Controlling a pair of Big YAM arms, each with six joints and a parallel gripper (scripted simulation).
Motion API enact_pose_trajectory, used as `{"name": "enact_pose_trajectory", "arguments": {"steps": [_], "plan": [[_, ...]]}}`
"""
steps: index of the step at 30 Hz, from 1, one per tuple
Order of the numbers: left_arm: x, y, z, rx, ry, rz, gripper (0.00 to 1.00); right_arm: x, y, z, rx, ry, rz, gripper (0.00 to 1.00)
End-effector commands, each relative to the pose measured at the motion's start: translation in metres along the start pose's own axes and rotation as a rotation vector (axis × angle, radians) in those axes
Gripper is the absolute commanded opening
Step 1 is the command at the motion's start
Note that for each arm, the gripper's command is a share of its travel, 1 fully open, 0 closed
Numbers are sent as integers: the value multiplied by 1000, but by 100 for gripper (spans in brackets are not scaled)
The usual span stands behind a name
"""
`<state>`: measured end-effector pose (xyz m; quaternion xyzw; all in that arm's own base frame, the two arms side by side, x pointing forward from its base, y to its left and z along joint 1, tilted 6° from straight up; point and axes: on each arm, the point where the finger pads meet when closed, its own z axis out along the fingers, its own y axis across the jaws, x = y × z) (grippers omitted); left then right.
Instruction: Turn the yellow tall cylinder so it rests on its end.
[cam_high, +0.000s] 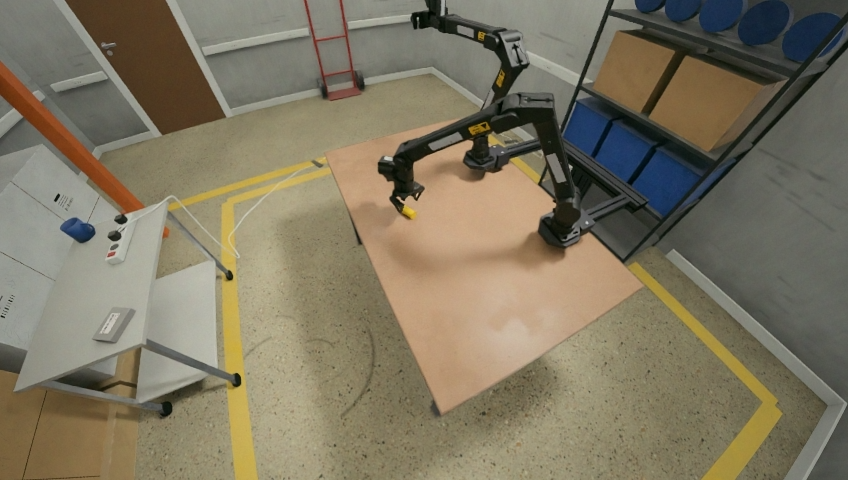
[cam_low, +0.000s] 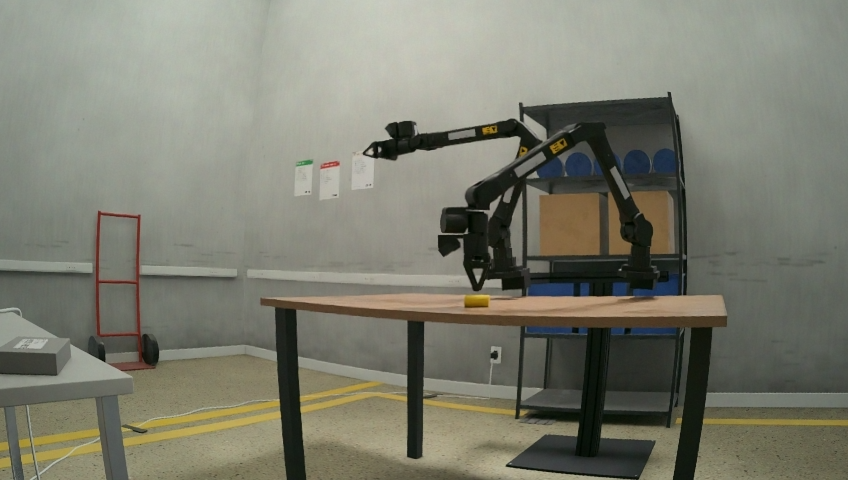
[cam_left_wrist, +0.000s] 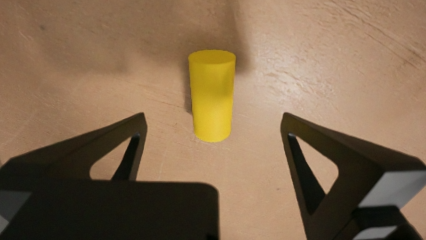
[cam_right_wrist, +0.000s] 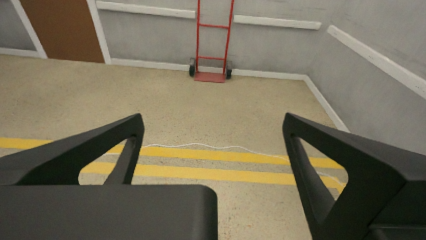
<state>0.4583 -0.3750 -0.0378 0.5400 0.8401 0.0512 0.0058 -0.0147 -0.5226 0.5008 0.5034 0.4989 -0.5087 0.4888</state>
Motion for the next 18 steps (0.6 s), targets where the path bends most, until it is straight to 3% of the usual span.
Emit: {"name": "enact_pose_trajectory", "arguments": {"steps": [1,5,9,14,18], "plan": [[-23,18,-30,-29,-67,2,100,-36,-5,-6,13,-76,15,100],[-23,17,-27,-28,-66,2,100,-36,-5,-6,13,-76,15,100],[-22,18,-3,-21,-52,-2,100,-36,-5,-6,13,-76,15,100],[0,7,31,1,-4,2,100,-36,-5,-6,13,-76,15,100],[-2,7,36,0,-7,3,100,-36,-5,-6,13,-76,15,100]]}}
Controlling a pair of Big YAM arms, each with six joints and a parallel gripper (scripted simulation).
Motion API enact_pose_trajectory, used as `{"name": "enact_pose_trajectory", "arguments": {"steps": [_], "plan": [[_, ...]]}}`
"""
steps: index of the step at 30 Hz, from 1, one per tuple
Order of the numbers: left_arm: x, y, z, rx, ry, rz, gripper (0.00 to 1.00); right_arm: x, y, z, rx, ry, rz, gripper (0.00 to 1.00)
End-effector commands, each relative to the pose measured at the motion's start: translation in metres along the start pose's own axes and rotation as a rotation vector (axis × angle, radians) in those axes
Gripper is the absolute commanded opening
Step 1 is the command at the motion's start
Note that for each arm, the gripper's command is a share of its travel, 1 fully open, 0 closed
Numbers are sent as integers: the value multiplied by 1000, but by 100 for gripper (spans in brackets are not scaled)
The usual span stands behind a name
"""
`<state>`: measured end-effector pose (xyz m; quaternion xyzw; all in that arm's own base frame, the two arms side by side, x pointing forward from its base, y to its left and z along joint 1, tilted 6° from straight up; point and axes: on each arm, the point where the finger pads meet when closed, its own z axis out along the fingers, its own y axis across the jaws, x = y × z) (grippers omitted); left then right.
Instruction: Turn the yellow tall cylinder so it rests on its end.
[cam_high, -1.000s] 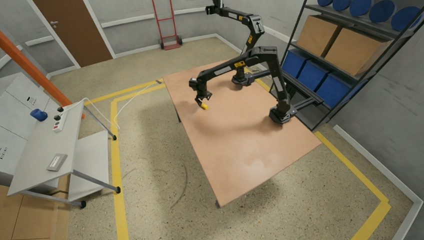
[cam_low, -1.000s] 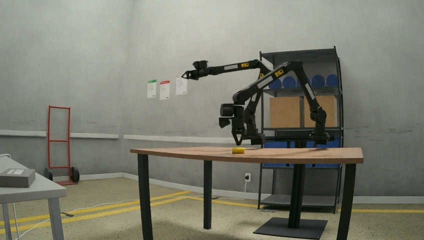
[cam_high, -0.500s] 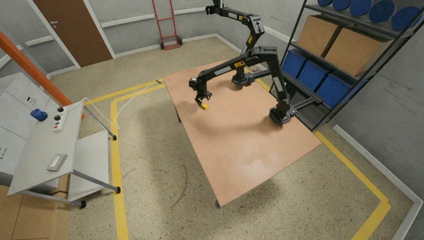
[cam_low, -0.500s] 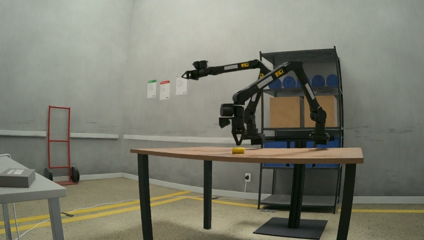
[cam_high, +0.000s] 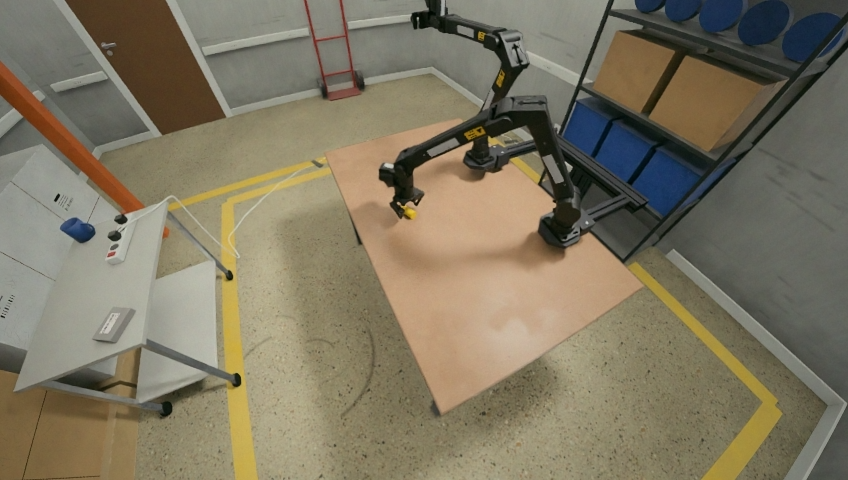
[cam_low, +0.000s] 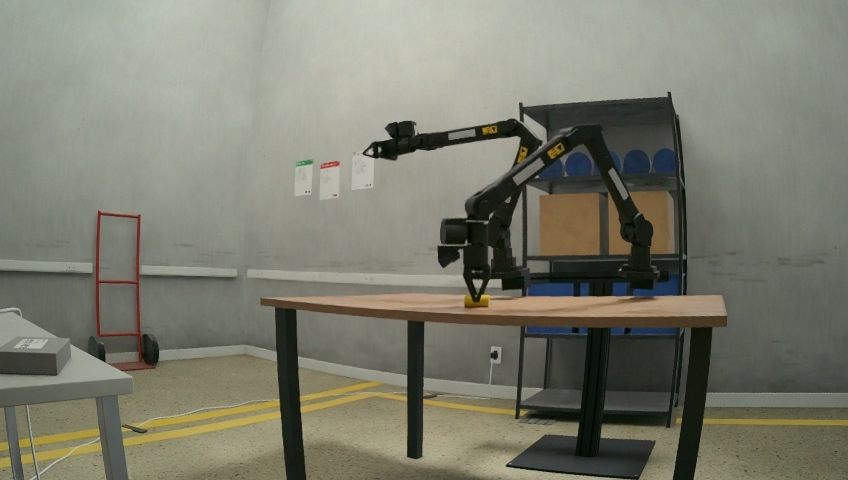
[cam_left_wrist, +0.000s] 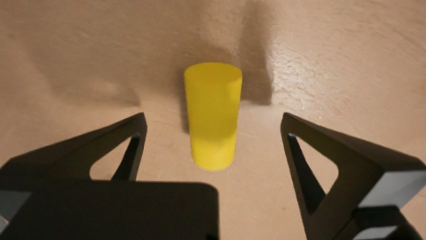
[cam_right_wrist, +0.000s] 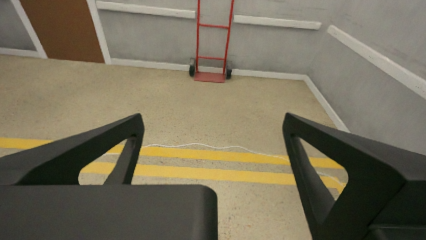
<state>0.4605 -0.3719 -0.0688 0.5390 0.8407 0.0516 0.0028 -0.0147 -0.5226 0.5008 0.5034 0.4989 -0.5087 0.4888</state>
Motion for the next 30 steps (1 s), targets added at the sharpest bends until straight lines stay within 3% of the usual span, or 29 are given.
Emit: {"name": "enact_pose_trajectory", "arguments": {"steps": [1,17,18,30], "plan": [[-25,15,-24,-33,-77,7,100,-36,-5,-6,13,-76,15,100],[-21,14,-16,-28,-66,5,100,-36,-5,-6,13,-76,15,100],[-21,14,-16,-28,-66,5,31,-36,-5,-6,13,-76,15,100],[-21,14,-16,-28,-66,5,31,-36,-5,-6,13,-76,15,100]]}}
